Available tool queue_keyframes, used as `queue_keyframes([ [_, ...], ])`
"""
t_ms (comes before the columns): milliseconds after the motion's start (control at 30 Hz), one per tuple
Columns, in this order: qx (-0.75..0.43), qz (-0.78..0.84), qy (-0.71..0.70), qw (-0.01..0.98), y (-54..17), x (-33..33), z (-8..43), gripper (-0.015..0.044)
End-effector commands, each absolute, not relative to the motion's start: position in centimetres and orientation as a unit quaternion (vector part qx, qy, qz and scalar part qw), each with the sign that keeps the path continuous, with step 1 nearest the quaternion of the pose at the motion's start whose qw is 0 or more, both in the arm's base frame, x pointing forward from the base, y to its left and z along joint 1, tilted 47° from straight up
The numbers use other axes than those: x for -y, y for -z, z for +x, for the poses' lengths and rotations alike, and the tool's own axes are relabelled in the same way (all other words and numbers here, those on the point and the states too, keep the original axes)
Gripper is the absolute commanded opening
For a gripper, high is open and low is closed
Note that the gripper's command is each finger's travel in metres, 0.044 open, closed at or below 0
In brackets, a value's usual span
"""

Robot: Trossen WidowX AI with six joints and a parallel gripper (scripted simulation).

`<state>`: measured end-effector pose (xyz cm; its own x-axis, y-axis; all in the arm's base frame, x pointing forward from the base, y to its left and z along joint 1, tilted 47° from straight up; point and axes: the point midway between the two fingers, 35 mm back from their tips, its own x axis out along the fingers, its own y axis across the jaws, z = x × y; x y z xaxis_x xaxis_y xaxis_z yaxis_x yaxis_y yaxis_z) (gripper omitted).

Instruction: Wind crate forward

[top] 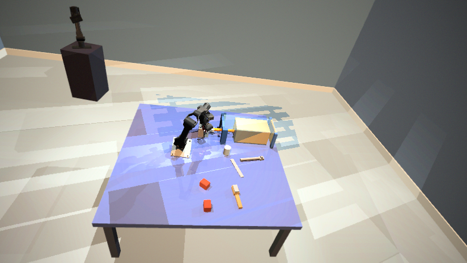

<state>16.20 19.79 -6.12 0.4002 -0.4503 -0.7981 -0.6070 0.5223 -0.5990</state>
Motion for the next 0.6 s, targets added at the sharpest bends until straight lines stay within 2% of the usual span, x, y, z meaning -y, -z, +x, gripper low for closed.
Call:
queue_keyframes([
  [0,-0.544,-0.485,-0.054,0.683,6.4,-19.8,17.0,0.0],
  [567,-0.543,-0.484,-0.053,0.684,6.9,-20.5,18.8,0.0],
])
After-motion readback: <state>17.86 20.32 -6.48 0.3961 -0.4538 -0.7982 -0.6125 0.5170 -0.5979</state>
